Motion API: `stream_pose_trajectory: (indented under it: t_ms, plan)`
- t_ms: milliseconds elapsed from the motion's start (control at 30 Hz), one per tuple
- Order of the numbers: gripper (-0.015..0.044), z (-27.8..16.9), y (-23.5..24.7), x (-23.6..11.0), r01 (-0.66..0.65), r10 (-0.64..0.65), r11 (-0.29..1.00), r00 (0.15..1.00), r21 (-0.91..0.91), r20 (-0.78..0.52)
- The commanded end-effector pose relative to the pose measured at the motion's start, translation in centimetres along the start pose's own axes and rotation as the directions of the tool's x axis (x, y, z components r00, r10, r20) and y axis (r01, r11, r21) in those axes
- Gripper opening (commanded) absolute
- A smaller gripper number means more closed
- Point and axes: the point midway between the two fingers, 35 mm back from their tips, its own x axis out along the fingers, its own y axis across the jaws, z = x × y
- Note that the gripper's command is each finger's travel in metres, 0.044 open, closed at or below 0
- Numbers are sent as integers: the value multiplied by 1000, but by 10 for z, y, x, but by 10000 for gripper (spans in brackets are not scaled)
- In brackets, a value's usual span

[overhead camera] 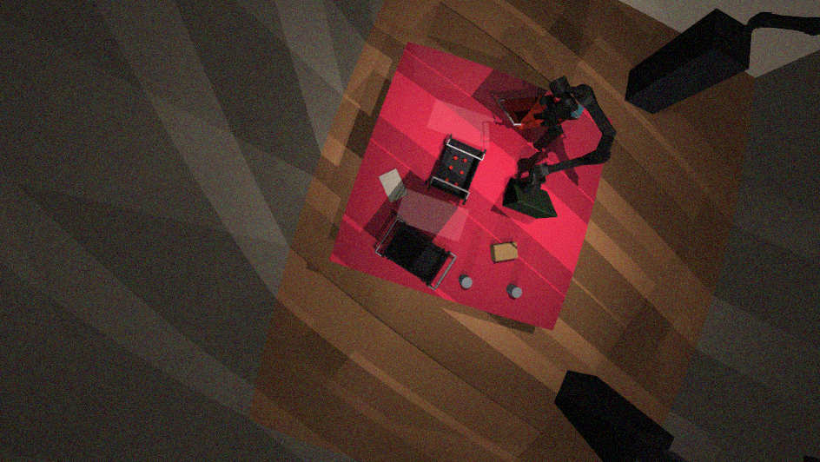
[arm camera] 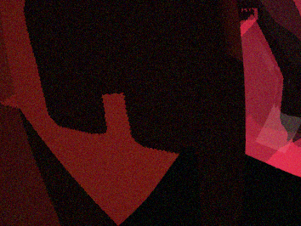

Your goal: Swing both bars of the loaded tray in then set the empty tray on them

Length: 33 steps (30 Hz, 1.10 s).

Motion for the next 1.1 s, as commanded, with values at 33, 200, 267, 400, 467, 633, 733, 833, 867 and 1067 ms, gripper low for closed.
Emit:
stream_pose_trajectory:
  t_ms: [33,200,267,400,467,633,733,833,867,1067]
  plan:
    - [0,2,3,-5,-19,19,1000,1000,10,0]
    - [0,2,3,-5,-19,19,1000,1000,10,0]
    - [0,2,3,-5,-19,19,1000,1000,10,0]
    - [0,2,3,-5,-19,19,1000,1000,10,0]
    - [0,2,3,-5,-19,19,1000,1000,10,0]
    - [0,2,3,-5,-19,19,1000,1000,10,0]
    - [0,-2,5,-4,-13,13,1000,1000,-1,-7]
    - [0,-11,10,-1,-1,1,1000,1000,-25,-21]
    - [0,-15,12,0,3,-3,999,1000,-34,-26]
    - [0,-35,21,5,23,-27,996,998,-84,-50]
